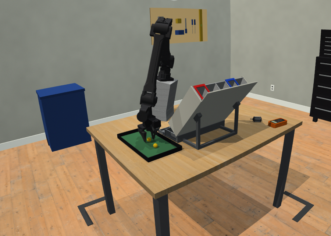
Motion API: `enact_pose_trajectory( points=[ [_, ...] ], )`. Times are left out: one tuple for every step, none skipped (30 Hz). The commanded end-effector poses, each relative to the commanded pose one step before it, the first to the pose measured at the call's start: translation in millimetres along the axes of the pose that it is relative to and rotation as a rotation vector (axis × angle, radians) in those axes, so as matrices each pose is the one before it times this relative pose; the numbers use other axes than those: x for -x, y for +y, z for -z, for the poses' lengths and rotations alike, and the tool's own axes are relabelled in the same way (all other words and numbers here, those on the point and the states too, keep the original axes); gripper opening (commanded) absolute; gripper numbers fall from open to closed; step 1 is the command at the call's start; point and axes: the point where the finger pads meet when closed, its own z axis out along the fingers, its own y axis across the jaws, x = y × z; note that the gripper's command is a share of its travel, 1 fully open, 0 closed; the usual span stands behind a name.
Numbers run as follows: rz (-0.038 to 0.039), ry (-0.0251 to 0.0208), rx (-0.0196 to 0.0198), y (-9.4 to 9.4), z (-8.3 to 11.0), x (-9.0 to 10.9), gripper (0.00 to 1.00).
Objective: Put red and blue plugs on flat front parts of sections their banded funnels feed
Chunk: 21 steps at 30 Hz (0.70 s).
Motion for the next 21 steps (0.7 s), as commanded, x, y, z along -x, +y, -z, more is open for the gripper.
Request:
enact_pose_trajectory(
  points=[
    [0.00312,-0.01843,-0.02057,-5.53,6.44,11.81,0.56],
    [0.0,0.0,0.0,0.0,0.0,0.0,0.56],
    [0.0,0.0,0.0,0.0,0.0,0.0,0.56],
    [0.0,0.0,0.0,0.0,0.0,0.0,0.56],
    [0.0,0.0,0.0,0.0,0.0,0.0,0.56],
    [0.0,0.0,0.0,0.0,0.0,0.0,0.56],
    [0.0,0.0,0.0,0.0,0.0,0.0,0.56],
    [0.0,0.0,0.0,0.0,0.0,0.0,0.56],
    [0.0,0.0,0.0,0.0,0.0,0.0,0.56],
    [0.0,0.0,0.0,0.0,0.0,0.0,0.56],
    [0.0,0.0,0.0,0.0,0.0,0.0,0.56],
    [0.0,0.0,0.0,0.0,0.0,0.0,0.56],
    [0.0,0.0,0.0,0.0,0.0,0.0,0.56],
    [0.0,0.0,0.0,0.0,0.0,0.0,0.56],
    [0.0,0.0,0.0,0.0,0.0,0.0,0.56],
    [0.0,0.0,0.0,0.0,0.0,0.0,0.0],
    [0.0,0.0,0.0,0.0,0.0,0.0,0.0],
    [0.0,0.0,0.0,0.0,0.0,0.0,0.0],
    [0.00038,-0.00008,0.00008,0.01,0.0,0.01,0.0],
    [0.00054,0.0,0.0,0.0,0.0,0.0,0.0],
    [0.0,0.0,0.0,0.0,0.0,0.0,0.0]
  ],
)
